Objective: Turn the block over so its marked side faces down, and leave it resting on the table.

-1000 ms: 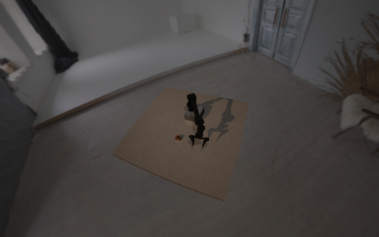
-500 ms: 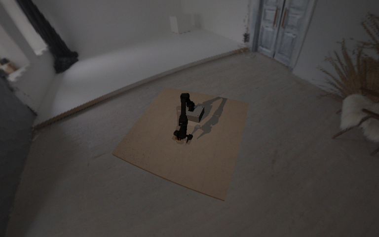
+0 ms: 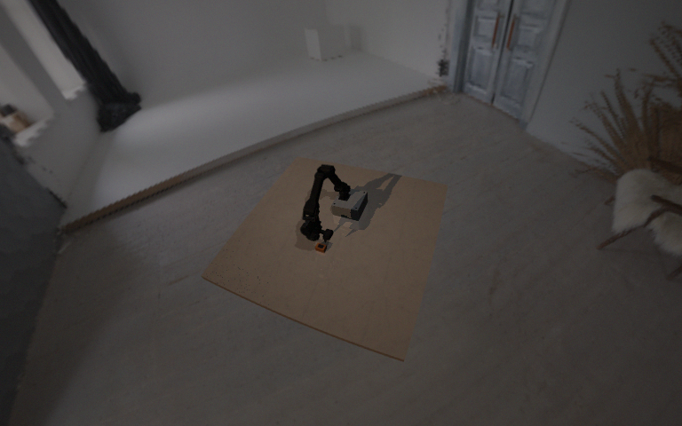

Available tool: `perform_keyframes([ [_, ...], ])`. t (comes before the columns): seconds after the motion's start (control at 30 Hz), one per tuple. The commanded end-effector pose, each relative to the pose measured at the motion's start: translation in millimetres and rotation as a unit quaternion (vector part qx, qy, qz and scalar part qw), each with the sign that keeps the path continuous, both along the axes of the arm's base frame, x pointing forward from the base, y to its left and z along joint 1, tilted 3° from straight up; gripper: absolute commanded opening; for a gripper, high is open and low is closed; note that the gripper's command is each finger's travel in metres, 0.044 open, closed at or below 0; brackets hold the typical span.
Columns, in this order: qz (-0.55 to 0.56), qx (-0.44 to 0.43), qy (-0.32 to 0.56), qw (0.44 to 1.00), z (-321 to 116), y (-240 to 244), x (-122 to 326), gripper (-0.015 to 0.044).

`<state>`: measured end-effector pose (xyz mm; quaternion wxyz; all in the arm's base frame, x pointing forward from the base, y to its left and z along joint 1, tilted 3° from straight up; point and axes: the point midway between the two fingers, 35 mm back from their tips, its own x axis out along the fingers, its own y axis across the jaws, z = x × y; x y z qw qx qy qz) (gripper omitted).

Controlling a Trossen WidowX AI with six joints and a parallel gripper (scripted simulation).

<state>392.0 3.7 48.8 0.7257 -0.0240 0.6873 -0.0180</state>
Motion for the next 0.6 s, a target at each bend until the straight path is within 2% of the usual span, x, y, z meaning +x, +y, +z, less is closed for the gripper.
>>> perform_keyframes([
  [0.0,0.004,0.004,0.007,1.0,-10,-1,-2,0.044],
  [0.1,0.004,0.004,0.007,1.0,-34,-3,-2,0.044],
  [0.57,0.004,0.004,0.007,1.0,-53,-3,0,0.044],
])
